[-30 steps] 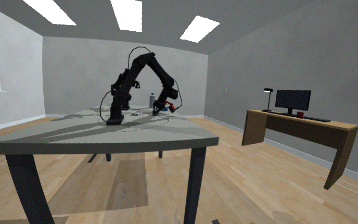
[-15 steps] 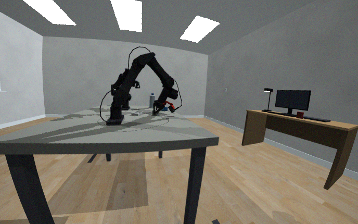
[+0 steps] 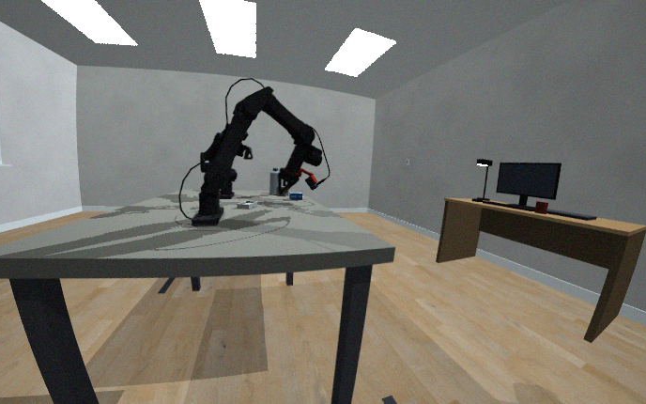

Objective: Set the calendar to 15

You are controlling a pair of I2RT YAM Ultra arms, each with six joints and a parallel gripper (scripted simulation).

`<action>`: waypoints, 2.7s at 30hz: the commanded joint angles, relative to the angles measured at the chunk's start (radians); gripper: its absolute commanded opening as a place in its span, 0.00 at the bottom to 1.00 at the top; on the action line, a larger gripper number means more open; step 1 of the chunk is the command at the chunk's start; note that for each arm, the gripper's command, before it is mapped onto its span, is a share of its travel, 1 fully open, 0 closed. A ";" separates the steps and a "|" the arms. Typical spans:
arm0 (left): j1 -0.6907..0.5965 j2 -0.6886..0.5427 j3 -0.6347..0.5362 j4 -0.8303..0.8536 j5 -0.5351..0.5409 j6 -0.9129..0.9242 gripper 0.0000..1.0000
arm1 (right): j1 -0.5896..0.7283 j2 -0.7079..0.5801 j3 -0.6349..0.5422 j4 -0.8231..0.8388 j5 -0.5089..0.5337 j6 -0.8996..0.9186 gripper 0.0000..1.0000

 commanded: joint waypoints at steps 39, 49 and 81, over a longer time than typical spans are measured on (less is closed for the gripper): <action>0.011 0.005 0.006 0.007 0.007 0.007 1.00 | 0.262 -0.253 -0.394 0.860 0.546 -0.137 0.35; 0.011 0.005 0.006 0.007 0.007 0.007 1.00 | 0.388 -0.310 -0.620 1.235 0.782 -0.148 0.35; 0.011 0.005 0.006 0.007 0.007 0.007 1.00 | 0.696 -0.345 -1.214 1.881 1.292 -0.179 0.35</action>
